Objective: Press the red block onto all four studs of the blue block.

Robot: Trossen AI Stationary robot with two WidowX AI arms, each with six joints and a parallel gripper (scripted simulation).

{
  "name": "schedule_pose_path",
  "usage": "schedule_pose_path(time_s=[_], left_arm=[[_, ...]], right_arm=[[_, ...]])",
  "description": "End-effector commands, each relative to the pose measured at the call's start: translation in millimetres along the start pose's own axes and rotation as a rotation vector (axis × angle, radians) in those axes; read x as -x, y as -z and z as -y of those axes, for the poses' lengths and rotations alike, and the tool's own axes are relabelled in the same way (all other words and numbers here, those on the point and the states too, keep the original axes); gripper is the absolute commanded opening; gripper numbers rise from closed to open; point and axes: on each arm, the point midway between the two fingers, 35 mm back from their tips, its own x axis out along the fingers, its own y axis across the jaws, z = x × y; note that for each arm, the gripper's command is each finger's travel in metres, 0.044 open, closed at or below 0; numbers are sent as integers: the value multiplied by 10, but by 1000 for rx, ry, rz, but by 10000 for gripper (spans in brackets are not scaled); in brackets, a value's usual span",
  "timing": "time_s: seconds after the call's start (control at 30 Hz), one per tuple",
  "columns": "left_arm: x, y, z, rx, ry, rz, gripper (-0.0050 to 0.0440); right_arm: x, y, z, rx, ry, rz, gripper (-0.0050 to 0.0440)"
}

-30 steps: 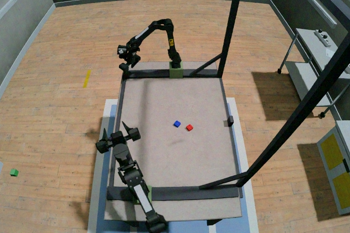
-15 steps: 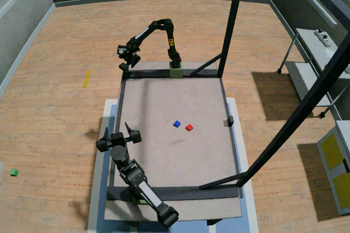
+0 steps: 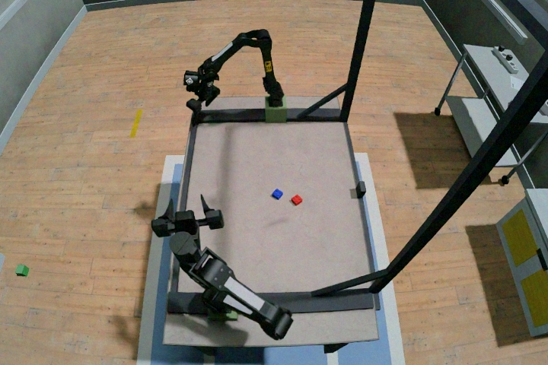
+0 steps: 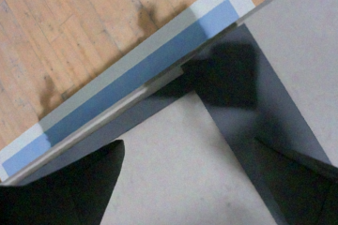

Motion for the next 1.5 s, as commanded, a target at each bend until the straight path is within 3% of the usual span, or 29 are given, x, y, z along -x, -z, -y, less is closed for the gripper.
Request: schedule_pose_path(time_s=[0.0,0.4,0.8,0.93,1.1,1.3,1.37,1.47], left_arm=[[40,-15,43,-15,60,1,400],[131,-12,142,-23,150,0,400],[131,-12,142,-23,150,0,400],[131,-12,142,-23,150,0,400],[131,-12,142,-23,150,0,400],[131,-12,142,-23,150,0,400],[131,-12,142,-23,150,0,400],[131,-12,142,-23,150,0,400]], right_arm=[[62,-50,-38,0,-16,21,400],[62,-50,-38,0,-16,21,400],[62,-50,-38,0,-16,21,400],[31,-5,-138,49,-22,5,309],[14,194,-429,215,-51,-25,309],[17,673,-954,540,-113,-76,309],[17,673,-954,540,-113,-76,309],[27,899,-1168,678,-135,-94,309]])
